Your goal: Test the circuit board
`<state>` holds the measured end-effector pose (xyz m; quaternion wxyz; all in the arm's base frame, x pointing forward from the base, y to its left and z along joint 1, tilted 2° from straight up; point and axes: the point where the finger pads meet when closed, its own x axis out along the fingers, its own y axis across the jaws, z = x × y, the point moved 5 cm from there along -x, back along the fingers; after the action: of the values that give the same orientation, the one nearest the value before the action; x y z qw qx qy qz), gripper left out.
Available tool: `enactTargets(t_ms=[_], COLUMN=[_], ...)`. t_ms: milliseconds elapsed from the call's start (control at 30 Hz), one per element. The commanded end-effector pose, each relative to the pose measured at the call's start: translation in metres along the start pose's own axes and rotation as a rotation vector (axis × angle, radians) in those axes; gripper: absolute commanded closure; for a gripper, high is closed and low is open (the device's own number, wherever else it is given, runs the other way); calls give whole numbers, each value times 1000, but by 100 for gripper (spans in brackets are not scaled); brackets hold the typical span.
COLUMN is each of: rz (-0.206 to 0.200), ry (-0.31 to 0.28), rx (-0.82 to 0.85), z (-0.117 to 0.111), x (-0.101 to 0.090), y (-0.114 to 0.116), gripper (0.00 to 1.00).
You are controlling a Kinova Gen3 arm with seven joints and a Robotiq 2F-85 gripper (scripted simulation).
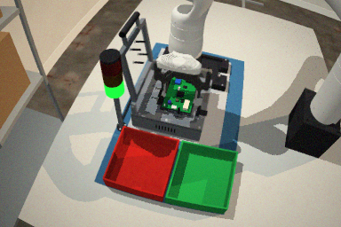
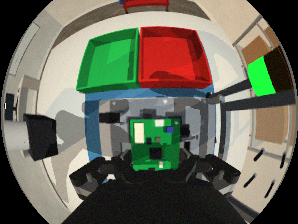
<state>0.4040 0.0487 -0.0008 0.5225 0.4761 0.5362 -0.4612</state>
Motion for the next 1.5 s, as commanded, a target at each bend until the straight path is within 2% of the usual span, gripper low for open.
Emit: enactTargets(t_ms=[0, 200, 233, 667, 700, 1467], rz=[-1, -1, -1, -1, -1, -1], ry=[1, 1, 1, 1, 1, 1], rx=[-2, -2, -2, -2, -2, -2], z=[0, 0, 0, 0, 0, 0], x=[-2, -2, -2, -2, -2, -2], y=[-2, -2, -2, -2, -2, -1], gripper=[17, 17, 20, 20, 23, 23])
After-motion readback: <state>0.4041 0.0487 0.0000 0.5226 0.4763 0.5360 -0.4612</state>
